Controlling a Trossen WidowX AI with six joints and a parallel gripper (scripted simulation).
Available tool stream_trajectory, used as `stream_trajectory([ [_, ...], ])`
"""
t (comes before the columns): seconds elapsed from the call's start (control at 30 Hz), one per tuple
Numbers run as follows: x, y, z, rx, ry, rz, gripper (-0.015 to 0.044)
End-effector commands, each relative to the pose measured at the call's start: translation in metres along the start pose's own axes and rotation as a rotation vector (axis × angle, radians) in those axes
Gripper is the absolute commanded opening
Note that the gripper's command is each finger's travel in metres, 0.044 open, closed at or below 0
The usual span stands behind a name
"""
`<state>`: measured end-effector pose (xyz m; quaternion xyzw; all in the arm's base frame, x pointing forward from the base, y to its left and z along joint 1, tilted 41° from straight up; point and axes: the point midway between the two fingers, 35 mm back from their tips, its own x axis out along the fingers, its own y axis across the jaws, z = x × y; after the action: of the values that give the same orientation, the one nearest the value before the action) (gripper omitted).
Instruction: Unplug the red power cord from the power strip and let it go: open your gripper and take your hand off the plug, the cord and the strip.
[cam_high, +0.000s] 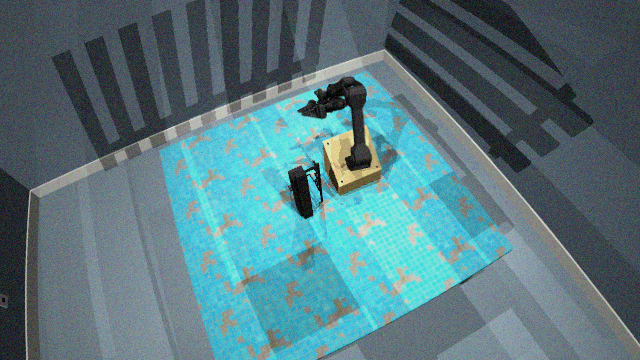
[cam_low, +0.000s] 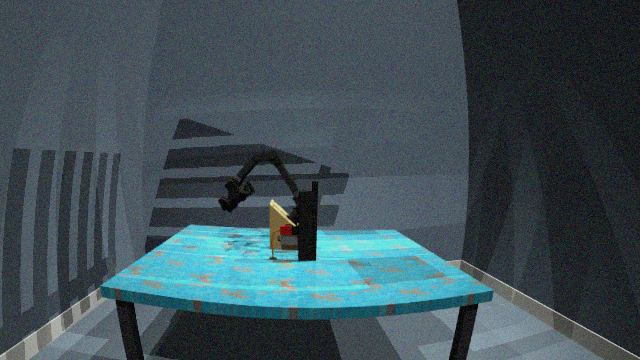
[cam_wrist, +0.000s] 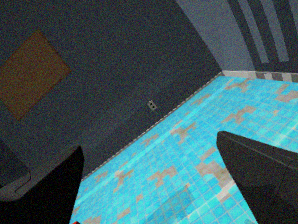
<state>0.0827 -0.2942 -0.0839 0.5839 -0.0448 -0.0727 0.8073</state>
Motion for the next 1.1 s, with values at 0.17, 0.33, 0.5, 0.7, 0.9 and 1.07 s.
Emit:
stream_trajectory([
  [0.17, 0.046, 0.027, -0.030, 0.266, 0.353, -0.001, 0.0243],
  [0.33, 0.085, 0.056, -0.066, 0.499, 0.711, -0.164, 0.0160],
  [0.5, 0.102, 0.071, -0.085, 0.590, 0.872, -0.315, 0.0160],
  [0.7, 0.119, 0.087, -0.110, 0.651, 1.017, -0.532, 0.0160],
  [0.9, 0.133, 0.104, -0.134, 0.669, 1.100, -0.783, 0.0160],
  [1.07, 0.144, 0.119, -0.152, 0.675, 1.093, -1.019, 0.0160],
])
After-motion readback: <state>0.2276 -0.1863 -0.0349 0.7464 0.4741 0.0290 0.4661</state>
